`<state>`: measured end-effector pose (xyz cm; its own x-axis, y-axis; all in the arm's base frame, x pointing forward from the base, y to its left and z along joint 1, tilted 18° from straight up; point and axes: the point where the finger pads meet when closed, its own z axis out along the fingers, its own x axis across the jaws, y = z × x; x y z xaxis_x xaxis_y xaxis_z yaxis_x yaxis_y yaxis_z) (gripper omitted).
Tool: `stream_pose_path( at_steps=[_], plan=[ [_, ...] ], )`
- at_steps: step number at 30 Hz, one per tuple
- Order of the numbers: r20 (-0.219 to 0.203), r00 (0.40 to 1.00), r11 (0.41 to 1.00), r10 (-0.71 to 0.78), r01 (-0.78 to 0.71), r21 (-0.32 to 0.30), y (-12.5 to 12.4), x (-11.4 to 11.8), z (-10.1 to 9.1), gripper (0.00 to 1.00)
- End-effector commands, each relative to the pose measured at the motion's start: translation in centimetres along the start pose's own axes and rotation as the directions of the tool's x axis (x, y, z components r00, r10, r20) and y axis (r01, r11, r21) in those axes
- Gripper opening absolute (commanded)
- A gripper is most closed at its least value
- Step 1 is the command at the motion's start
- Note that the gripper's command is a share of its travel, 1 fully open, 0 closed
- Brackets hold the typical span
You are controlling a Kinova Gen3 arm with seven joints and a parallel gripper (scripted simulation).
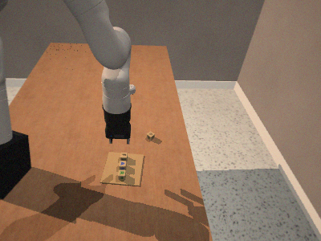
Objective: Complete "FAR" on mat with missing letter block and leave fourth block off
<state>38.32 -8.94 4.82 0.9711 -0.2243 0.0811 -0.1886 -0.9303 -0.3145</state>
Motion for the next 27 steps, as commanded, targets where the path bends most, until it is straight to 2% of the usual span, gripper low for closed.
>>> stream_pose_path(
  at_steps=[1, 5, 9, 27],
  plan=[
    [-0.025, 1.0, 1.0, 0.011, -0.011, -0.016, 0.8, 0.6, -2.0, 1.0],
    [-0.025, 1.0, 1.0, 0.011, -0.011, -0.016, 0.8, 0.6, -3.5, 1.0],
    [-0.025, 1.0, 1.0, 0.011, -0.011, -0.016, 0.8, 0.6, -4.2, 1.0],
    [-0.025, 1.0, 1.0, 0.011, -0.011, -0.016, 0.8, 0.6, -4.3, 1.0]
  ],
)
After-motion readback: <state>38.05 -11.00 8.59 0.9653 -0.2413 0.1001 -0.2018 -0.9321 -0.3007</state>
